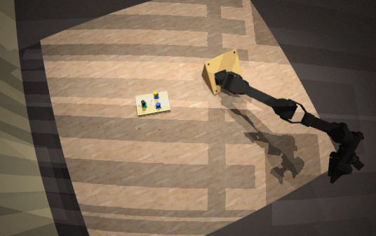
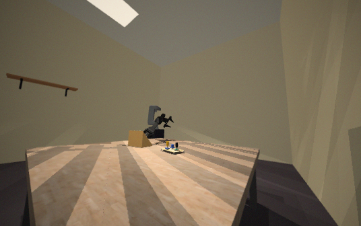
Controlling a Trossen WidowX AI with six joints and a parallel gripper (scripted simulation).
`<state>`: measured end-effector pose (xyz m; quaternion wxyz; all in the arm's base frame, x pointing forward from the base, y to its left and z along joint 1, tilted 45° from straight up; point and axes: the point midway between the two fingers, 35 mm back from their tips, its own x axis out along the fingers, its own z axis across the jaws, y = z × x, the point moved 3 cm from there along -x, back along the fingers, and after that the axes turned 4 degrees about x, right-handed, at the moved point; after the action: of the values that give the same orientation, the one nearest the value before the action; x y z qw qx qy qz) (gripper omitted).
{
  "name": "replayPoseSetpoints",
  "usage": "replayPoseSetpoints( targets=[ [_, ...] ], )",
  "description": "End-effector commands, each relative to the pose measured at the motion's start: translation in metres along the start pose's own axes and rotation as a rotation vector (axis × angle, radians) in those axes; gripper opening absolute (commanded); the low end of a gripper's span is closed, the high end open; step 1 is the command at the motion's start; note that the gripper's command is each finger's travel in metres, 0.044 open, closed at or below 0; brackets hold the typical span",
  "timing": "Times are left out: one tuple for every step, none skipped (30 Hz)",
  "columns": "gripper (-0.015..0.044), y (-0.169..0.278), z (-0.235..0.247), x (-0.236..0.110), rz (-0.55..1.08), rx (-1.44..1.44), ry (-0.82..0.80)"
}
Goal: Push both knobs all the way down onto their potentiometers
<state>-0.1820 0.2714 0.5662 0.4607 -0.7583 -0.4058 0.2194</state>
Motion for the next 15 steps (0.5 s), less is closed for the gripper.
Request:
replayPoseSetpoints(
  targets=[
    [0.0374, 0.0, 0.0, 0.0, 0.0, -0.001, 0.002],
    [0.0348, 0.0, 0.0, 0.002, 0.0, -0.004, 0.007],
    [0.0321, 0.0, -0.001, 0.004, 0.0, -0.009, 0.015],
    [0.0295, 0.0, -0.001, 0.006, -0.001, -0.016, 0.027],
    [0.0269, 0.0, -0.002, 0.01, -0.001, -0.025, 0.041],
    [0.0243, -0.001, -0.002, 0.014, -0.001, -0.037, 0.059],
    [0.0216, -0.001, -0.003, 0.019, -0.002, -0.049, 0.078],
    [0.019, -0.001, -0.004, 0.024, -0.002, -0.062, 0.097],
    [0.0164, -0.001, -0.005, 0.029, -0.002, -0.075, 0.117],
    [0.0138, -0.001, -0.006, 0.034, -0.003, -0.09, 0.137],
    [0.0111, -0.001, -0.007, 0.04, -0.003, -0.104, 0.157],
    [0.0085, -0.001, -0.008, 0.045, -0.003, -0.119, 0.177],
    [0.0059, -0.001, -0.009, 0.05, -0.003, -0.134, 0.196],
    [0.0033, 0.0, -0.01, 0.056, -0.004, -0.149, 0.215],
    [0.0006, 0.0, -0.011, 0.061, -0.004, -0.165, 0.234]
  ],
)
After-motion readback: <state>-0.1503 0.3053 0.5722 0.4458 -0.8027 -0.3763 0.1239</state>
